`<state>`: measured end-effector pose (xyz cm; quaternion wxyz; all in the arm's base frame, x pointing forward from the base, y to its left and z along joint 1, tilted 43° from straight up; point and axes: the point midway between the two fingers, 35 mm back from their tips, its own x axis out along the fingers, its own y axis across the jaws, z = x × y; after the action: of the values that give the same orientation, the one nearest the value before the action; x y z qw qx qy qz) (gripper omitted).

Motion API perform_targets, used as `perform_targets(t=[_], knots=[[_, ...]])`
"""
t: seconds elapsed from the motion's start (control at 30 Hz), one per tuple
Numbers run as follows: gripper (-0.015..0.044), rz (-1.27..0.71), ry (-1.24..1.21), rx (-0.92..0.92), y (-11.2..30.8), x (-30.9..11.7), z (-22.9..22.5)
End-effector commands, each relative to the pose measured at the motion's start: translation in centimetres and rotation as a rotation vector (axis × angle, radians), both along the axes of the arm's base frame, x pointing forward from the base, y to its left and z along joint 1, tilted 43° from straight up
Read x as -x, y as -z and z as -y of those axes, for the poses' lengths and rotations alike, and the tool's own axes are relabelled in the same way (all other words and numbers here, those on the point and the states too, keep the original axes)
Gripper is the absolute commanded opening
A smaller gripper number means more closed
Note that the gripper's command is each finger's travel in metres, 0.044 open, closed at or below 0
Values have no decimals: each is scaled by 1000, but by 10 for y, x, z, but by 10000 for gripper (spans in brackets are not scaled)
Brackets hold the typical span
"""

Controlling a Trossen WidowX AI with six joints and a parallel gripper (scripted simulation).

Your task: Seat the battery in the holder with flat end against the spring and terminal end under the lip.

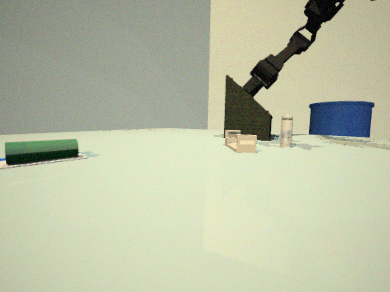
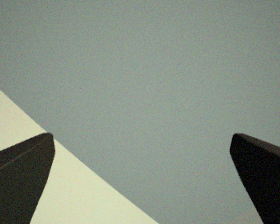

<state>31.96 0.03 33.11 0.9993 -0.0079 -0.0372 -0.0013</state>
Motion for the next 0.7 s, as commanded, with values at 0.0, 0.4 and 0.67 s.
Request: perform_targets(t=[0.0,0.4,0.67], knots=[[374,-14,-7,-14,3,-2,-1],[59,-1047,30,-1099,180,-29,-43],[0,-1641,636,-1844,238,7,-69]])
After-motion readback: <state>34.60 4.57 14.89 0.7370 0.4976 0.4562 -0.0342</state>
